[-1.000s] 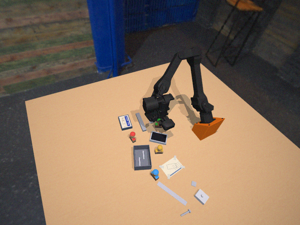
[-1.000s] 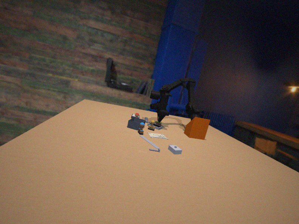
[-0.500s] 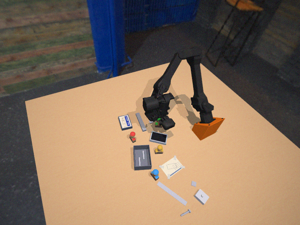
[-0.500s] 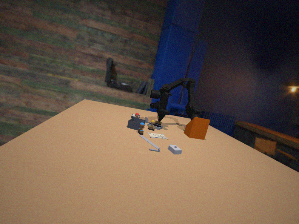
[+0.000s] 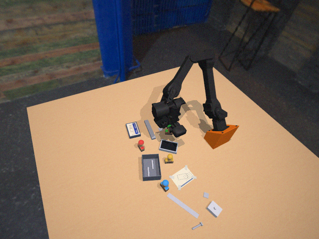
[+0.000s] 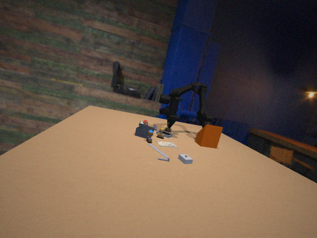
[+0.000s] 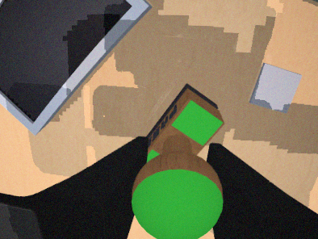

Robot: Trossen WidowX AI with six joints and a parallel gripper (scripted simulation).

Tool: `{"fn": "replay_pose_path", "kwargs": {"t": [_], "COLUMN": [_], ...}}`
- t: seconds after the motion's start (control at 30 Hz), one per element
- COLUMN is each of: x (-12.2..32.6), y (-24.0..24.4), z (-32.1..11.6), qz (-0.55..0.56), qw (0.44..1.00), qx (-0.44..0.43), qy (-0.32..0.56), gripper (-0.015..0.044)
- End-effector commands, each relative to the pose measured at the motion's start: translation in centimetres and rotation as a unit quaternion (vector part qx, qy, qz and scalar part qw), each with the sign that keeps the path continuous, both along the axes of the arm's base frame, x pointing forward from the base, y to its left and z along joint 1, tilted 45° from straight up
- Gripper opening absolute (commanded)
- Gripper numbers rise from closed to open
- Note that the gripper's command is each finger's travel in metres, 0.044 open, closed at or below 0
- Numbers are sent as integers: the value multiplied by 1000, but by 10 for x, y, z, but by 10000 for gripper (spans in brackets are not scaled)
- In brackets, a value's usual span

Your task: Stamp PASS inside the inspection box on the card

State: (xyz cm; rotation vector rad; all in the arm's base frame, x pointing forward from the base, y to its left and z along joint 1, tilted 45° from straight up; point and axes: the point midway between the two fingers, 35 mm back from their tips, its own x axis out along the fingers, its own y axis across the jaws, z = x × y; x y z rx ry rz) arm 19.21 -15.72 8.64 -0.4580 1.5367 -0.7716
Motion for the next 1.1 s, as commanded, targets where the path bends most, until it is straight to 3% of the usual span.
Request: {"fn": "replay_pose_path", "kwargs": {"t": [0.0,1.07], "x": [1,4], "y": [2,12], "z": [2,12], "qz": [-2,-2], "qw": [1000,1000], "qx": [0,0], "qy": [-3,-3], "gripper": [0,0]}}
